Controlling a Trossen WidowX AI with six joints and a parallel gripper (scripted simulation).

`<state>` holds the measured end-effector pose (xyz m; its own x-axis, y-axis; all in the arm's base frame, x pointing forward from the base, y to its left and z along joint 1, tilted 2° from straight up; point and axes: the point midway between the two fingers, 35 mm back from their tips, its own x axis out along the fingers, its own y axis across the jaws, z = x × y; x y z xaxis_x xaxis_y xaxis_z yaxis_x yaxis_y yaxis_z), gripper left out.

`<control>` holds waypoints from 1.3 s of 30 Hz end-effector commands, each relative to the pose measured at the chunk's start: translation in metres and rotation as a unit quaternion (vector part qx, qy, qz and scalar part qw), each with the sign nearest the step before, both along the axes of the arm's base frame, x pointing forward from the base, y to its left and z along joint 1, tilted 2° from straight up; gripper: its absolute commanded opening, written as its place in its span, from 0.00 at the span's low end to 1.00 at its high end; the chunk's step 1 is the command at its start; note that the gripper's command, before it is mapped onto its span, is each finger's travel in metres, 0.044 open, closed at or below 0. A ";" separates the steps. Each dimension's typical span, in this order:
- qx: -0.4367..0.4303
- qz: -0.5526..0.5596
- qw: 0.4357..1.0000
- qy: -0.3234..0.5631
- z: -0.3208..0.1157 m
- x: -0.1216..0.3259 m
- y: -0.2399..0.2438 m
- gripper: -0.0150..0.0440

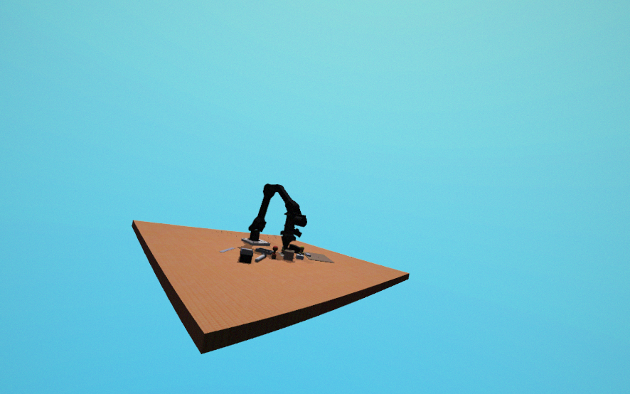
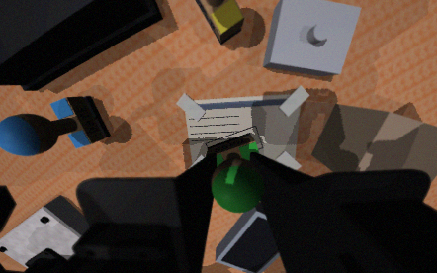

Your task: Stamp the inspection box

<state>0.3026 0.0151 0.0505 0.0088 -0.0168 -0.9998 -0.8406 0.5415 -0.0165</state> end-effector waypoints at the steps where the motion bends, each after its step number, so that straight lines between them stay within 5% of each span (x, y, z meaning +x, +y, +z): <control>1: -0.001 0.002 1.000 -0.004 0.004 0.002 0.000 0.25; 39: -0.001 0.002 1.000 -0.004 0.056 0.002 0.002 0.25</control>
<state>0.3024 0.0168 0.0977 0.0023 -0.0172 -0.9998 -0.8437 0.5368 -0.0112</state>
